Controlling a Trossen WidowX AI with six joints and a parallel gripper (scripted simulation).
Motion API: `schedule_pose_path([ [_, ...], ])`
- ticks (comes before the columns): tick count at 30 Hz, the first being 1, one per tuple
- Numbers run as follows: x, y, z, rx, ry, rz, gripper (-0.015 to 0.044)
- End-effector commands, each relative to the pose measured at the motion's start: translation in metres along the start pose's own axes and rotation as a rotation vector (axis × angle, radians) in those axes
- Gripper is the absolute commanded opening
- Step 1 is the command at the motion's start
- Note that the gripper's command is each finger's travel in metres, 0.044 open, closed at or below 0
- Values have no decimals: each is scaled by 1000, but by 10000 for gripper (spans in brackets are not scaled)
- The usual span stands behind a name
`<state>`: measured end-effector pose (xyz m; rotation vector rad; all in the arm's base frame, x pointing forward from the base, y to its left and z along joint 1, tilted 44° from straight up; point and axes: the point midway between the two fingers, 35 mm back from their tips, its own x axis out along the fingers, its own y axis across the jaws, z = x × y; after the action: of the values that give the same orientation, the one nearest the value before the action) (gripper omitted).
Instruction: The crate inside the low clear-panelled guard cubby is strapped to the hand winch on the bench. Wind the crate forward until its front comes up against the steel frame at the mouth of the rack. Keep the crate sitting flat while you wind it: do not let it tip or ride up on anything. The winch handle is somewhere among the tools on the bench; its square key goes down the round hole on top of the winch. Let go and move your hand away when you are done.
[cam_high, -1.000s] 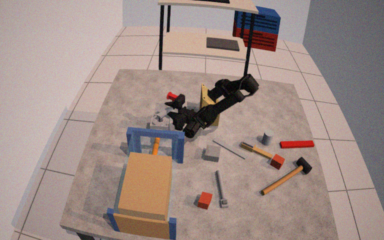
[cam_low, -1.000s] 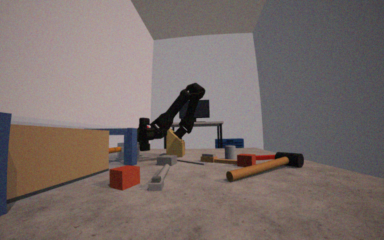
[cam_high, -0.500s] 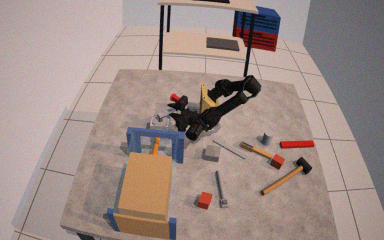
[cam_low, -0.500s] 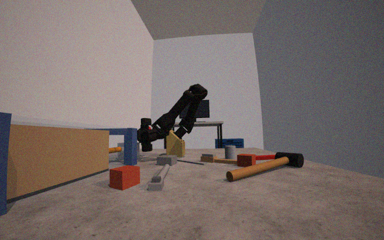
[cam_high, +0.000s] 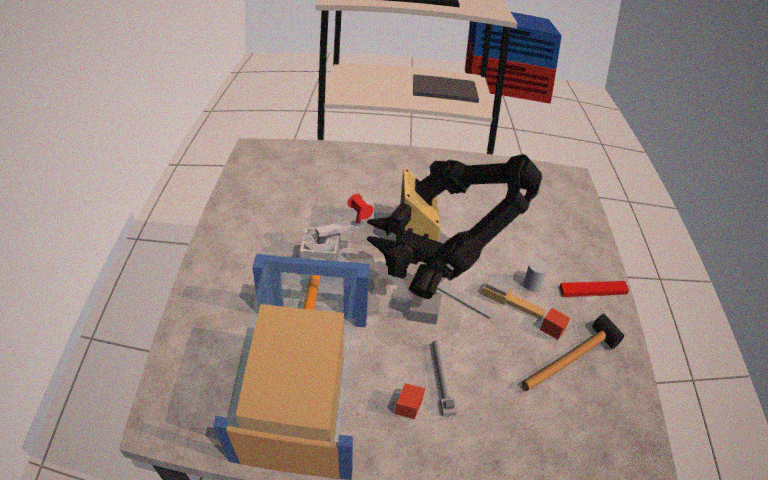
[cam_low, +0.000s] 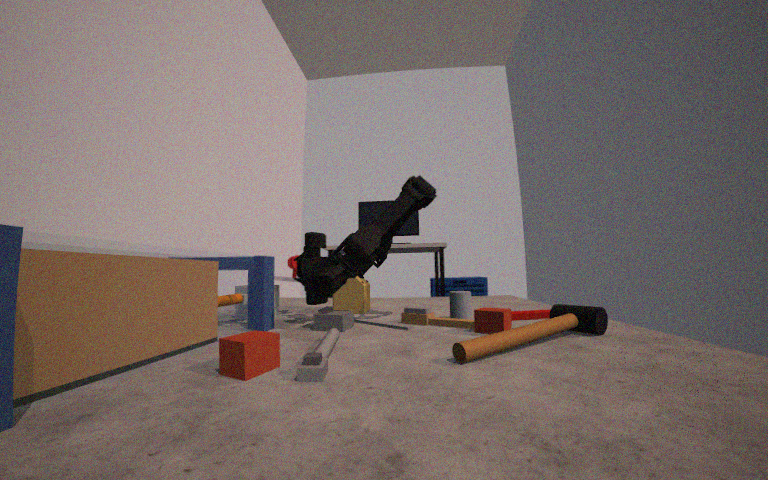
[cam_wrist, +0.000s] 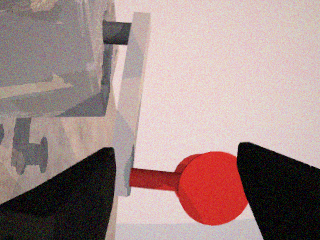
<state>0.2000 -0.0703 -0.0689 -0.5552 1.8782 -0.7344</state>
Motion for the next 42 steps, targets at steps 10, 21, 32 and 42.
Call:
schedule_pose_path([
  [10, -3, -99, 0, 4, -2, -3, 240],
  [21, -3, -98, 0, 4, -2, 0, 240],
  [32, -3, -98, 0, 4, -2, 0, 240],
  [42, 24, -98, -5, 1, 163, 248, 424],
])
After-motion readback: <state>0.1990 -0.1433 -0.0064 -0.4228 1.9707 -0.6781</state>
